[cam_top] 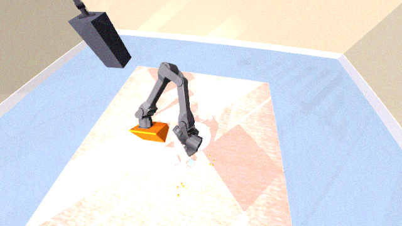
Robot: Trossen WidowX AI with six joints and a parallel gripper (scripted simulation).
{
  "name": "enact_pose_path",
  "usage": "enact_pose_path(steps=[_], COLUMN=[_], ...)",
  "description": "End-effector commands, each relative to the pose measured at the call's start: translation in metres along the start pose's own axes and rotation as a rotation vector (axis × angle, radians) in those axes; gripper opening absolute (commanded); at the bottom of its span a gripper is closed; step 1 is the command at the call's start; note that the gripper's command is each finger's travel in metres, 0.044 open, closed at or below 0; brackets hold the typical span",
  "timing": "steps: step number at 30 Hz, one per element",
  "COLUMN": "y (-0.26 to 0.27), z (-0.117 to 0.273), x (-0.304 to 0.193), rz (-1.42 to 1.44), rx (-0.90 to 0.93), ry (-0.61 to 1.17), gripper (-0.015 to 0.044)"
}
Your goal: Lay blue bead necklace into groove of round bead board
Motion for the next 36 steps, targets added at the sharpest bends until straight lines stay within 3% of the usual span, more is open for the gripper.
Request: enact_pose_path(steps=[1,19,36], y=[0.0,0.0,0.001], z=[0.0,0.0,0.025], x=[0.0,0.0,-0.001], rz=[0.0,0.0,-0.007], rx=[0.0,0.0,0.004], ry=[0.0,0.0,-0.001], gripper=[0.0119,0.0,0.0])
Point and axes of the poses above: the point midway between the two fingers, 35 mm back from their tips, its own z axis back along the fingers, its own y axis across the jaws, x = y × z, the point moved 7 cm from there along z, back along the fingers, and after that the axes turned 13 degrees about -z, right-handed, at the moved point
